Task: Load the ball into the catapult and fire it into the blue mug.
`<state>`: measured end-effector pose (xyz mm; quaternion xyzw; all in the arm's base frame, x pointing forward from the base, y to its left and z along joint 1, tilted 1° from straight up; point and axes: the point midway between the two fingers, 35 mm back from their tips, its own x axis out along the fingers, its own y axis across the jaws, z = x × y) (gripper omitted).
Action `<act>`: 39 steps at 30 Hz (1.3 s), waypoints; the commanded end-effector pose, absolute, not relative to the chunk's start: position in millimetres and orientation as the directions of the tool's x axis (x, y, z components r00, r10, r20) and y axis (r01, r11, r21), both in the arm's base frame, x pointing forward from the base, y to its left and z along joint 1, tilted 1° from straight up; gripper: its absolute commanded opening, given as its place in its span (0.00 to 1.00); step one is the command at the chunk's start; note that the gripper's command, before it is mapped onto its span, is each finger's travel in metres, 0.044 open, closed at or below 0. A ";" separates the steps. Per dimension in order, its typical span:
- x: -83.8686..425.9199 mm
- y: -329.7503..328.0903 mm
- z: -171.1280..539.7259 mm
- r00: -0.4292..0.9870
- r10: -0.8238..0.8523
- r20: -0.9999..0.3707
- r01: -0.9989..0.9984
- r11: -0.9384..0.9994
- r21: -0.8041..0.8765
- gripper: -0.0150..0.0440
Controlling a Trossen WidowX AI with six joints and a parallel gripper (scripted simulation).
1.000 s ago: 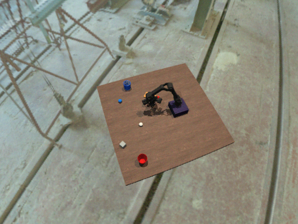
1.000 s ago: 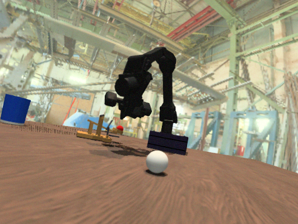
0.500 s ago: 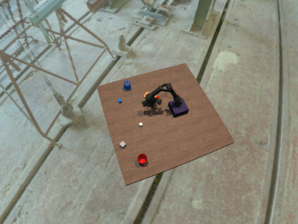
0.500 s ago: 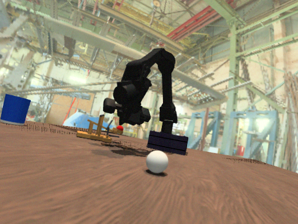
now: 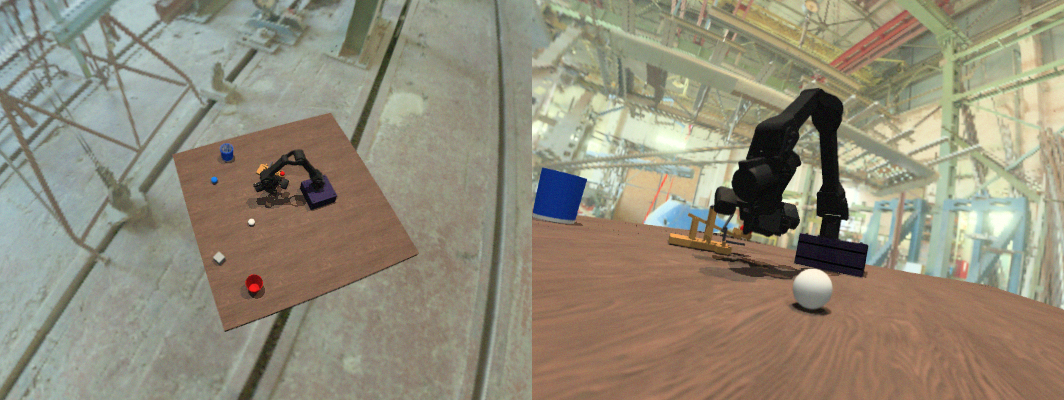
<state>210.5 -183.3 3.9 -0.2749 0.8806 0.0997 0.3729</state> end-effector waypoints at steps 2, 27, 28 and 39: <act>207.8 -181.7 -5.8 -0.578 -0.407 -0.708 -0.556 0.831 -0.023 0.25; 240.4 -163.7 24.6 -0.568 -0.409 -0.714 -0.558 0.829 -0.031 0.25; 246.0 -158.5 41.5 -0.566 -0.410 -0.715 -0.558 0.829 -0.033 0.25; 262.1 -161.6 62.7 -0.532 -0.375 -0.759 -0.492 0.867 -0.084 0.48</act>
